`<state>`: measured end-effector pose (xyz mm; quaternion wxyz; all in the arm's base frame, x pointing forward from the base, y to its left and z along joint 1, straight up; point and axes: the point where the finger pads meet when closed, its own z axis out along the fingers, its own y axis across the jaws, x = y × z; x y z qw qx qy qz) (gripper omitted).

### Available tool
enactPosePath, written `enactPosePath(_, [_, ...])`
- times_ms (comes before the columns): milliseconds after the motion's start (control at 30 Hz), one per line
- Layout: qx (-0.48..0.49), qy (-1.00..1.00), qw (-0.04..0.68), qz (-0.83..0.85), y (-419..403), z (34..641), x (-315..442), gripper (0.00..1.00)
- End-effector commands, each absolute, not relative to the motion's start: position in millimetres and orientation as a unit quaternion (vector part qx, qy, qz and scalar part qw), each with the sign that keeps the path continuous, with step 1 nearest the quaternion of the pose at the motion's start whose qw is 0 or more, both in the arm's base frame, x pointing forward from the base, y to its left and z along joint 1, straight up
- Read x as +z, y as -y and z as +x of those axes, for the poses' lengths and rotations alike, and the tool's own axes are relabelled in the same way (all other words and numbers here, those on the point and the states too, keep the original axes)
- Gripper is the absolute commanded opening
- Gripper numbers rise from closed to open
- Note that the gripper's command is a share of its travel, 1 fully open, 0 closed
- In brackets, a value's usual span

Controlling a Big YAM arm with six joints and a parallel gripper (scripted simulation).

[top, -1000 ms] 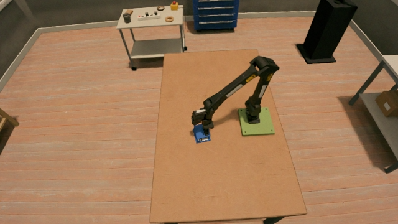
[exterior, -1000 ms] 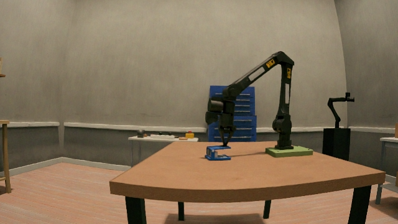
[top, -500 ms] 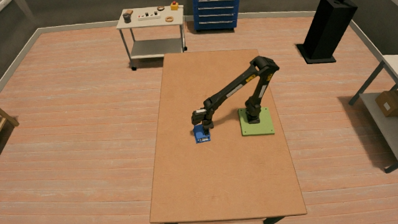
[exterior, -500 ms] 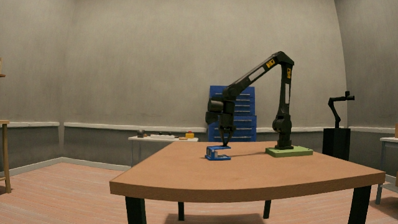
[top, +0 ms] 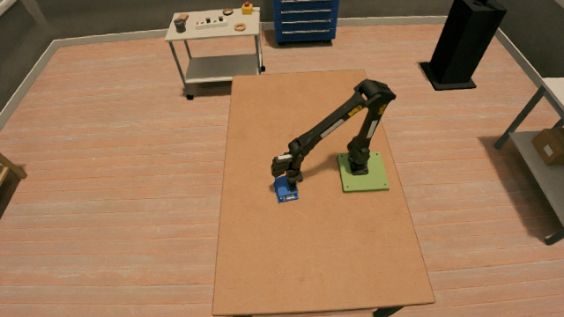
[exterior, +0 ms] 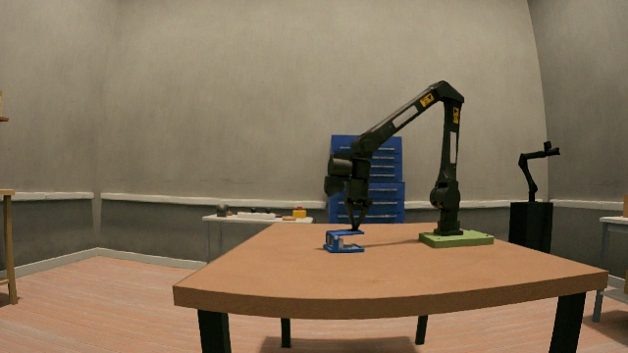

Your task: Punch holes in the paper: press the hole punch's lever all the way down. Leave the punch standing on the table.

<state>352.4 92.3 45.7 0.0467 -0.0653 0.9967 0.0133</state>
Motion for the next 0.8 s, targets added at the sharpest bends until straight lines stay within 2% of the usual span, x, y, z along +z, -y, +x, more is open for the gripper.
enactPosePath(0, [0.001, -0.998, 0.003, -0.064, -78.2, 331.2, 8.5, 0.00])
enactPosePath(767, [0.000, -0.998, 0.003, -0.064, -76.1, 327.0, 1.7, 0.00])
